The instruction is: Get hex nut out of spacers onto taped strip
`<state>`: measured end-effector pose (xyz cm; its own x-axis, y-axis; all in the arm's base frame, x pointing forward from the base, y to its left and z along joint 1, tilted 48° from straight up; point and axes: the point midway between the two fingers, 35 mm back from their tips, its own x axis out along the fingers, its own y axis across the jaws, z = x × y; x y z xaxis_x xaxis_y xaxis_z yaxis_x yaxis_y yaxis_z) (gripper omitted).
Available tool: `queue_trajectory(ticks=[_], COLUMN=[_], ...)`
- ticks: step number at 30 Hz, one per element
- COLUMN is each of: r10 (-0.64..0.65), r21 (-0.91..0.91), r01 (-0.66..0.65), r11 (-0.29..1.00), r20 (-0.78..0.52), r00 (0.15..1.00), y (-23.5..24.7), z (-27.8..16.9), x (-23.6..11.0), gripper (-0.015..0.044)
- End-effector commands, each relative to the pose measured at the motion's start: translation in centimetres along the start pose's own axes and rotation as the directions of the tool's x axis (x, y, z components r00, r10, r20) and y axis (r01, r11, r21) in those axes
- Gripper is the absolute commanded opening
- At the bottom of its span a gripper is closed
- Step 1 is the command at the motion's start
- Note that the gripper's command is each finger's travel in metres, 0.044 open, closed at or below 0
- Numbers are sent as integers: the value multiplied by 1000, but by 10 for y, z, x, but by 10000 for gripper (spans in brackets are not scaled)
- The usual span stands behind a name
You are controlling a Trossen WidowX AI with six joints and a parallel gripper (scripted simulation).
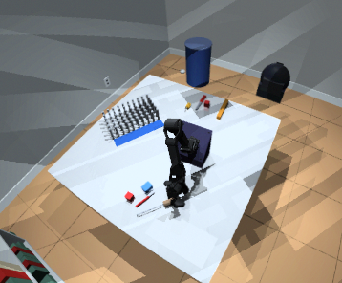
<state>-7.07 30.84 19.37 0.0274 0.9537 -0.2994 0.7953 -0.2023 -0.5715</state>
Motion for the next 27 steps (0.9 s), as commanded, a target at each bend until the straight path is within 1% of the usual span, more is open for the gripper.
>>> queue_trajectory(ticks=[1,5,10,11,19,27], r10=[-4,-4,2,3,12,13], r21=[-5,-5,0,2,9,10], r01=[4,4,-2,-3,-12,-13], r11=[1000,1000,1000,1000,1000,1000], r20=[5,5,12,14,22,21], r00=[1000,1000,1000,1000,1000,1000], y=[0,0,-12,-15,-32,-36], z=[1,1,-3,-5,-19,-38], x=[0,0,-14,-18,-58,-102], gripper=[175,148,17,0,0,0])
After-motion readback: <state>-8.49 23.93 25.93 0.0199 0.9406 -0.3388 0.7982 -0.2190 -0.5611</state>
